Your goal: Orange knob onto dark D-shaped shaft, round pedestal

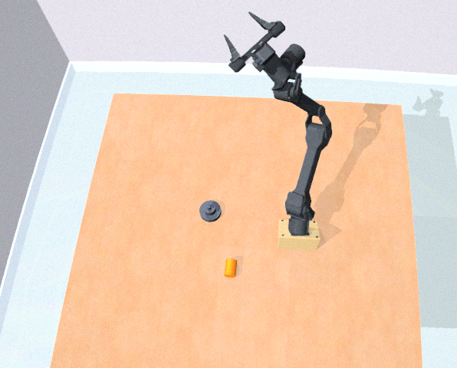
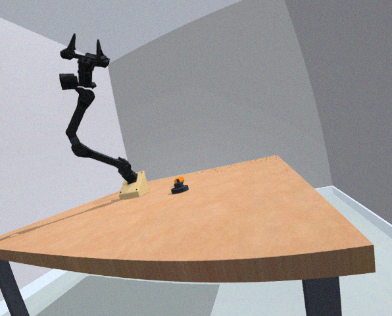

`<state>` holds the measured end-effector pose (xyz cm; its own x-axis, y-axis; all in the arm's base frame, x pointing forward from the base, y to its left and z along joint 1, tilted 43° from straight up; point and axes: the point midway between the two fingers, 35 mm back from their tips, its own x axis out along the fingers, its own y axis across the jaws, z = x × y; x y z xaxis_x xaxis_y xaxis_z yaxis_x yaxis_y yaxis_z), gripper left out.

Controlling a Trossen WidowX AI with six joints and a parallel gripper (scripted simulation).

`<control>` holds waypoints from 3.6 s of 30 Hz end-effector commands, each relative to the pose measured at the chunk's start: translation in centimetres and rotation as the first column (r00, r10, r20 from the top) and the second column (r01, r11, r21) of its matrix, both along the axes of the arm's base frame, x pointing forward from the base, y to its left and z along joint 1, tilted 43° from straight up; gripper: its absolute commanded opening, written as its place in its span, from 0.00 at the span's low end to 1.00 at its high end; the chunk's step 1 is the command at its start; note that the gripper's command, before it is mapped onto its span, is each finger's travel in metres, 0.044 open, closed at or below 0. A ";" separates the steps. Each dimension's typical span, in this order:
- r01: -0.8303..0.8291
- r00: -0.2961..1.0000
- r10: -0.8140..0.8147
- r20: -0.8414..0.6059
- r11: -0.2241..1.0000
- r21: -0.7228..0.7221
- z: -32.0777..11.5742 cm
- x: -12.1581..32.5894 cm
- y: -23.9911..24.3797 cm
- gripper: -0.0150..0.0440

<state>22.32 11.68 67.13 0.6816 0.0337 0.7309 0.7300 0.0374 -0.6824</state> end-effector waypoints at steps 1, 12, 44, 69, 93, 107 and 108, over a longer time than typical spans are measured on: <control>-0.069 0.985 0.060 -0.163 0.996 -0.051 -4.3 4.7 4.2 1.00; -0.196 0.746 0.043 -0.664 0.968 -0.158 -22.3 15.3 12.8 1.00; 0.100 -0.792 -0.440 -0.424 0.592 -0.799 -75.8 3.6 -2.6 1.00; 0.097 -0.800 -0.441 -0.407 0.575 -0.813 -78.4 3.0 -6.4 1.00; 0.097 -0.800 -0.442 -0.406 0.573 -0.814 -80.4 2.7 -8.4 0.78; 0.097 -0.800 -0.442 -0.406 0.573 -0.814 -80.4 2.7 -8.4 0.62; 0.097 -0.800 -0.442 -0.406 0.573 -0.814 -80.4 2.7 -8.4 0.60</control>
